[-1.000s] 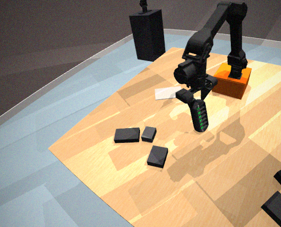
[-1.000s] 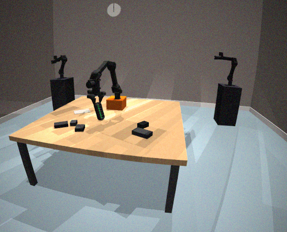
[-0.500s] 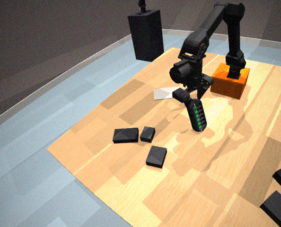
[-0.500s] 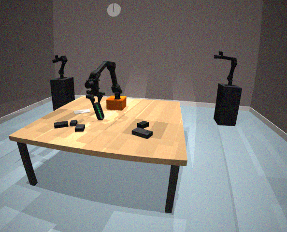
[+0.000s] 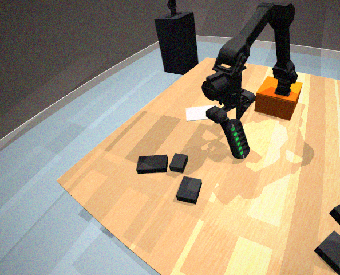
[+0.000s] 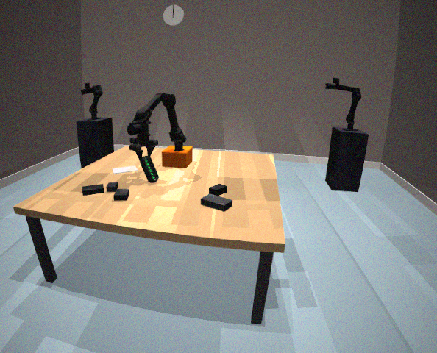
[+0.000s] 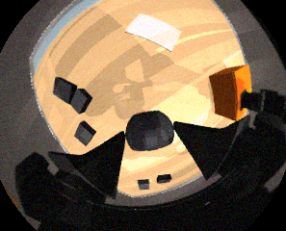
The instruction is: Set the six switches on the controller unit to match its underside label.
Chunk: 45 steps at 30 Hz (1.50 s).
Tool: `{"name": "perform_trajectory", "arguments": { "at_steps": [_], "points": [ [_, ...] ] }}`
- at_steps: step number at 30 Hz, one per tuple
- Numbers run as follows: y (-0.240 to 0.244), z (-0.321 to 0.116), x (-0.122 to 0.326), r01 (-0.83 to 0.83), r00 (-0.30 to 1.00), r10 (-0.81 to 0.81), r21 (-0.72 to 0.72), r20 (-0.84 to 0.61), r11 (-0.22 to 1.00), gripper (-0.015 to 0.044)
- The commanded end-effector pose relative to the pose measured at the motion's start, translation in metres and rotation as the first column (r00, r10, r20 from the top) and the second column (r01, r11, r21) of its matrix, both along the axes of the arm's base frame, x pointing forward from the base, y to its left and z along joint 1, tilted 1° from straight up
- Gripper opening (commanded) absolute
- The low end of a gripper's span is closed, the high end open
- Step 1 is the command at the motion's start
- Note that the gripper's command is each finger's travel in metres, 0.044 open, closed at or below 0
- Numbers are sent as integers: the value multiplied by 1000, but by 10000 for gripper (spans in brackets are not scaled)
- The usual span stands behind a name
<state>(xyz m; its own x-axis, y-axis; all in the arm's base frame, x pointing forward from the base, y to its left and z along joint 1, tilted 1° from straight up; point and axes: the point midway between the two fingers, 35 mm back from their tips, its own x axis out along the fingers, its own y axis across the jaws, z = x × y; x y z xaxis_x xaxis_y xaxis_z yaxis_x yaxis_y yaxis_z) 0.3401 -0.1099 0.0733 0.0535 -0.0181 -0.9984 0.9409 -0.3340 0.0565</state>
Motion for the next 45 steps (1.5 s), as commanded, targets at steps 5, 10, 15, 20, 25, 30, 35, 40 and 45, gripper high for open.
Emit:
{"name": "perform_trajectory", "arguments": {
  "at_steps": [5,10,15,20,25,30,35,40,45],
  "points": [
    [-6,-4,-4,-4,1000,4,-3,-8,1000,338],
    [-10,-5,-5,-4,1000,4,-4,-8,1000,337],
    [-13,-7,-6,-4,1000,4,-4,-8,1000,337],
    [-17,-8,-8,-4,1000,4,-4,-9,1000,337],
    [-20,-10,-9,-4,1000,4,-5,-9,1000,337],
    [-24,-11,-10,-4,1000,4,-5,-9,1000,337],
    [-27,-13,-11,-4,1000,4,-5,-9,1000,337],
    [-31,-15,-12,-4,1000,4,-6,-9,1000,337],
    [-34,-17,-13,-4,1000,4,-6,-9,1000,337]
  ]
}}
